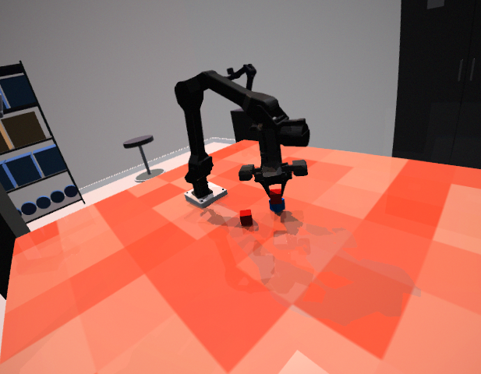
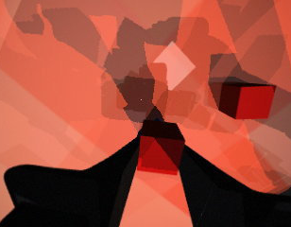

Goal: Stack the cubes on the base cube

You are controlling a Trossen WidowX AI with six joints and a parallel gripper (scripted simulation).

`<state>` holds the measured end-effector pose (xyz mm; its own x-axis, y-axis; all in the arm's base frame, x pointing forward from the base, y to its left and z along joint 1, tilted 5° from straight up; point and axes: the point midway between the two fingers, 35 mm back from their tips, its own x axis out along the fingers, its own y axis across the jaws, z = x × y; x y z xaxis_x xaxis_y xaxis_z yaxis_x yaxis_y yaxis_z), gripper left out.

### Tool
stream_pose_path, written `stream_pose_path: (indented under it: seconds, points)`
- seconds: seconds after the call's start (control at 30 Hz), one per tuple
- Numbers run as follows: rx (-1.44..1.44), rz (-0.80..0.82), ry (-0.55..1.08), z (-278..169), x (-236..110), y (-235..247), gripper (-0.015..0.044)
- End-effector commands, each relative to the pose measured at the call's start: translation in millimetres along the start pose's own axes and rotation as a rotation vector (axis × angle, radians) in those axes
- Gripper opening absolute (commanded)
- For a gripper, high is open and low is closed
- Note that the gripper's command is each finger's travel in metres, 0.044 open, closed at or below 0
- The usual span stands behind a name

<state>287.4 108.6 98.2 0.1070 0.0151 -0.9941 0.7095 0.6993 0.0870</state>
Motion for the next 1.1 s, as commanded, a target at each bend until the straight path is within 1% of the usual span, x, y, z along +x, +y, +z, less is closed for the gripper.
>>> stream_pose_path:
  seconds: [0.0,0.6,0.73,0.9,1.07]
  points:
    - [0.006,-0.002,-0.003,1,1,0,0.0105]
    - [-0.003,-0.002,-0.003,1,3,0,0.0105]
    - [-0.003,-0.002,-0.003,1,3,0,0.0205]
    - [-0.003,-0.002,-0.003,1,3,0,0.0205]
    - [0.000,0.000,0.000,0,-8,0,0.0205]
